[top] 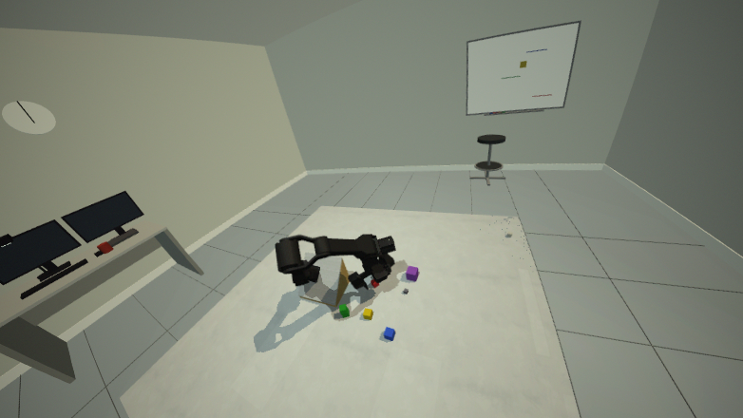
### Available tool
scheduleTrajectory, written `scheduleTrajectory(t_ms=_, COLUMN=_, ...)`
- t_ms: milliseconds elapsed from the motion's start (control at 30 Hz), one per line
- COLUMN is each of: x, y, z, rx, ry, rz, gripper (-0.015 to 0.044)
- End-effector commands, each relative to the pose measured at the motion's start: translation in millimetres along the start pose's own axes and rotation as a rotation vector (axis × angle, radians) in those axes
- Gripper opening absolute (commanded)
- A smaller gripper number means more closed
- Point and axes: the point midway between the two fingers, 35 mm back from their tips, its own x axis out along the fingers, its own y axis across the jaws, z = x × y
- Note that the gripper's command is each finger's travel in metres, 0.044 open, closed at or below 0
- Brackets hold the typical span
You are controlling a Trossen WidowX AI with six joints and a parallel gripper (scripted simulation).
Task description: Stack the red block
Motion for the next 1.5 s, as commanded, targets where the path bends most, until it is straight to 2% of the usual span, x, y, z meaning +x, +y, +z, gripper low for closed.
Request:
scheduleTrajectory(t_ms=0, x=0.2, y=-1.5, z=-0.2, rx=-0.007, ry=-0.003, rz=-0.005, gripper=0.0309)
scheduleTrajectory(t_ms=267, x=0.2, y=-1.5, z=-0.2, rx=-0.007, ry=-0.003, rz=-0.005, gripper=0.0099)
scheduleTrajectory(t_ms=567, x=0.2, y=-1.5, z=-0.2, rx=-0.007, ry=-0.003, rz=-0.005, gripper=0.0039)
scheduleTrajectory(t_ms=633, x=-2.8, y=-1.1, z=-0.2, rx=-0.007, ry=-0.002, rz=-0.005, gripper=0.0)
scheduleTrajectory(t_ms=1467, x=-118.0, y=1.2, z=-0.8, rx=-0.008, ry=0.001, rz=-0.002, gripper=0.0)
